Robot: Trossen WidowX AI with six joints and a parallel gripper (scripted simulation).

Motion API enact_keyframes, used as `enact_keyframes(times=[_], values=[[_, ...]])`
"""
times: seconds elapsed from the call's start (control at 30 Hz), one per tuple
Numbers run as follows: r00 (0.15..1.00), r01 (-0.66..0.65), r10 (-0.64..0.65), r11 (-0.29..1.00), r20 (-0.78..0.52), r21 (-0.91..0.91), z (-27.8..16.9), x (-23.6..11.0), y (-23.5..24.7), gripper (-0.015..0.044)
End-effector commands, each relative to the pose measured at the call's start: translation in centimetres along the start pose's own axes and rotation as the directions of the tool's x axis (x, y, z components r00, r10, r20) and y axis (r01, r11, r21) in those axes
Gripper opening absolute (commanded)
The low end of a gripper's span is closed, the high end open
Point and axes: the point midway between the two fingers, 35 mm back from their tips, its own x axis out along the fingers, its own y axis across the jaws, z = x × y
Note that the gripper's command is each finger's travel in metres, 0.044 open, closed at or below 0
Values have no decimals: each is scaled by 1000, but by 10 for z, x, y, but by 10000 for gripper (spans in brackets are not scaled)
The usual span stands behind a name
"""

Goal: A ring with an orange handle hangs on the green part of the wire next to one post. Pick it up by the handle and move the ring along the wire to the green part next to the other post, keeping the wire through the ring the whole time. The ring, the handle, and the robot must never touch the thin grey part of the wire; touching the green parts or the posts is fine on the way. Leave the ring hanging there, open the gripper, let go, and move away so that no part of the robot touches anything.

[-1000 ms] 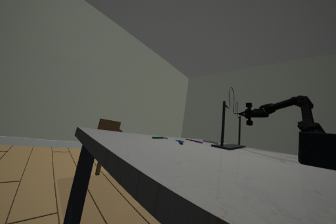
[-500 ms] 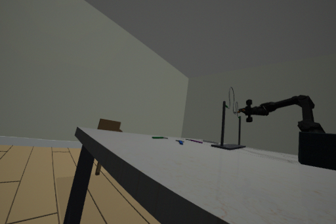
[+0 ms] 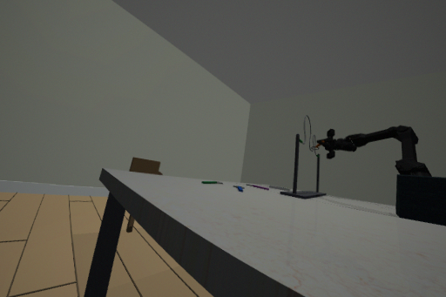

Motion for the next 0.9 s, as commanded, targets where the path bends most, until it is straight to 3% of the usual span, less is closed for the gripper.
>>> enact_keyframes(times=[0.0,0.87], values=[[1000,-31,31,999,-1,27,0,-1,11,-150],[994,-110,111,977,7,182,5,-4,43,-150]])
